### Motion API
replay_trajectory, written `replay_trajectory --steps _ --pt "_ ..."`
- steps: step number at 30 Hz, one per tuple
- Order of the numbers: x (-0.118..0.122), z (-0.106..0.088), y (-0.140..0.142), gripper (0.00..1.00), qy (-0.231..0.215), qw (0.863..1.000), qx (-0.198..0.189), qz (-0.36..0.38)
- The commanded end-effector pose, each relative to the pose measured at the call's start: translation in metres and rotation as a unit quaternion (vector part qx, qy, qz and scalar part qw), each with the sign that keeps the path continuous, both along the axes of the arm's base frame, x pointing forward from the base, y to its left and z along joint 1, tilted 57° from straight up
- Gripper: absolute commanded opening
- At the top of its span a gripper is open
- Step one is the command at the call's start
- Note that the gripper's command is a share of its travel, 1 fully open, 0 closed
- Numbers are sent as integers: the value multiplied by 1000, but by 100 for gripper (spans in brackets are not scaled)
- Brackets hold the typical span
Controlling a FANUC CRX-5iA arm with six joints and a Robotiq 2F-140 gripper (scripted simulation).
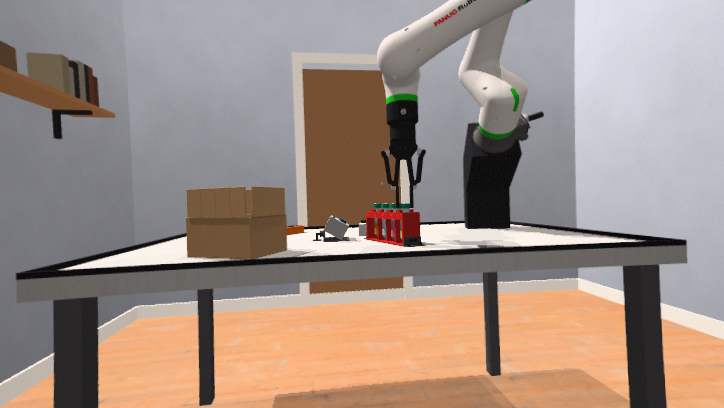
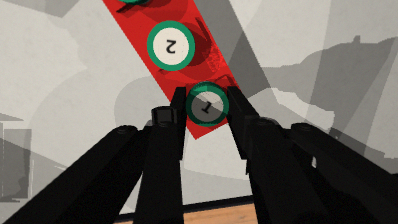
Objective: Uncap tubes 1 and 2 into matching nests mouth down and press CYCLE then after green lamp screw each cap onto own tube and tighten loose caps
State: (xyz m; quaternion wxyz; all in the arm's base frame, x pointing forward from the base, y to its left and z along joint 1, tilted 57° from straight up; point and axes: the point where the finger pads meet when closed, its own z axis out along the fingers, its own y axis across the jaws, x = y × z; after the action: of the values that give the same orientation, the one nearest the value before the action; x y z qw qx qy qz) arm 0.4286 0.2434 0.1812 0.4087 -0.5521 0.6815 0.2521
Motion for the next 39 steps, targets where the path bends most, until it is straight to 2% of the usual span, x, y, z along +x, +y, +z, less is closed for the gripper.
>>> replay_trajectory --steps 1,4,7,10,12,14,20,23,27,34,35,39 --pt "0 0 -1 30 0 1000 0 0" --pt "0 0 -1 30 0 1000 0 0" --pt "0 0 -1 30 -60 997 -21 40" --pt "0 0 -1 30 -119 989 -42 80" --pt "0 0 -1 30 -119 989 -42 80" --pt "0 0 -1 30 -158 980 -56 107" --pt "0 0 0 30 -273 939 -96 185" --pt "0 0 -1 30 -328 911 -115 222" --pt "0 0 -1 30 -398 866 -140 269" --pt "0 0 -1 30 -398 866 -140 269" --pt "0 1 -1 41 -398 866 -140 269" --pt "0 0 -1 41 -397 866 -140 269"
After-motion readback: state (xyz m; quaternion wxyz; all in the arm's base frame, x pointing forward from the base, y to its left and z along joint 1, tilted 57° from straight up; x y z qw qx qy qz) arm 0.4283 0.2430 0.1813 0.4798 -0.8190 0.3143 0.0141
